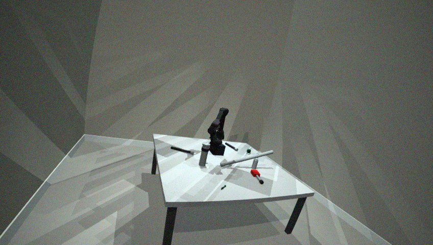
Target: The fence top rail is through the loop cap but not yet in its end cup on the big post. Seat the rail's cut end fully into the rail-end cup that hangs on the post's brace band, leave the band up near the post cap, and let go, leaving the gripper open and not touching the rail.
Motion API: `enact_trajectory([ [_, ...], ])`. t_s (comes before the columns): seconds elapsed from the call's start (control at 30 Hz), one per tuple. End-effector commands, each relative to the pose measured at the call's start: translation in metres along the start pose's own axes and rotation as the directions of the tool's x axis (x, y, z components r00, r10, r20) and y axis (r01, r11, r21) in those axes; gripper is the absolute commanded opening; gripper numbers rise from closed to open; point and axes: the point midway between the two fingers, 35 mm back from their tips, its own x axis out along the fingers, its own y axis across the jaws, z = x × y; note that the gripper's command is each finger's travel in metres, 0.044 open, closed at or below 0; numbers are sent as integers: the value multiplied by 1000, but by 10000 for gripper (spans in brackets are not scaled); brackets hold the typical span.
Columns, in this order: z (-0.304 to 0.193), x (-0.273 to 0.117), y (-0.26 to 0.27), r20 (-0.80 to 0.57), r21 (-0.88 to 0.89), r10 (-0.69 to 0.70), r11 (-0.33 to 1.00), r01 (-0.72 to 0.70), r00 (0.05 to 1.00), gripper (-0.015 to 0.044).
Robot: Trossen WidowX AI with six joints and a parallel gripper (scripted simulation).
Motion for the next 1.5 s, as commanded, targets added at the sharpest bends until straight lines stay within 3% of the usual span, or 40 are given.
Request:
enact_trajectory([
  [0.0, -1, 2, -3, -22, 34, 2, 999, -1, 1000, 0],
  [0.8, -3, 11, -20, -124, 212, 12, 977, 14, 992, 0],
  [1.47, -3, 11, -19, -118, 204, 11, 979, 14, 993, 0],
])
